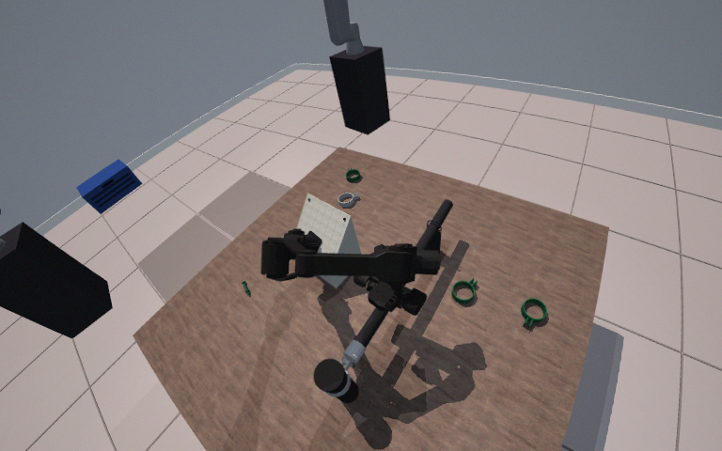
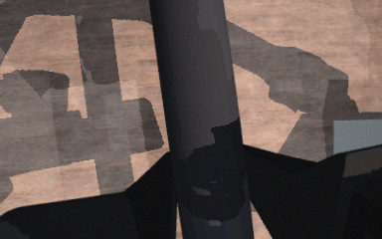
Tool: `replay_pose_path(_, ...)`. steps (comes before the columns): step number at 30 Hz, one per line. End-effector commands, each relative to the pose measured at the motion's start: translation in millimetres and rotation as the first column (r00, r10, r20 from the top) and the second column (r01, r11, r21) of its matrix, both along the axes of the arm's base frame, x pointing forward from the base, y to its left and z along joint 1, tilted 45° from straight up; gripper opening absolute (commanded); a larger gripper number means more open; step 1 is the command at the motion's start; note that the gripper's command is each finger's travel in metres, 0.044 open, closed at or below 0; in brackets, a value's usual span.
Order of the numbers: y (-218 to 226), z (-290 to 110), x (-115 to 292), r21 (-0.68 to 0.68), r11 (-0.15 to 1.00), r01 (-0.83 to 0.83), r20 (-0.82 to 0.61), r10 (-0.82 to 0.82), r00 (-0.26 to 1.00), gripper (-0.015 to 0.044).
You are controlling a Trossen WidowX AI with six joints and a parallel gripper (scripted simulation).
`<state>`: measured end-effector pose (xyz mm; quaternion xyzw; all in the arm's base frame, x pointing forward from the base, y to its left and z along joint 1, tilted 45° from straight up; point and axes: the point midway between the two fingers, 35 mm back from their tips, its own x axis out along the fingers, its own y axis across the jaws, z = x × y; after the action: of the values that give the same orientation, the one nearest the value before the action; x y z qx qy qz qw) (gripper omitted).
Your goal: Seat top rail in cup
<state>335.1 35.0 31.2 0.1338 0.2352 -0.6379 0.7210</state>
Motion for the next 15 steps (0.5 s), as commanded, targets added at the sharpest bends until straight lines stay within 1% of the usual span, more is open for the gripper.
replay_pose_path(1, -0.8, 9.2, 3.5, -0.007, 1.000, -0.008, 0.010, 0.008, 1.000, 0.0000)
replay_pose_path(15, 0.1, 16.2, 6.9, -0.007, 1.000, -0.008, 0.010, 0.008, 1.000, 0.0000)
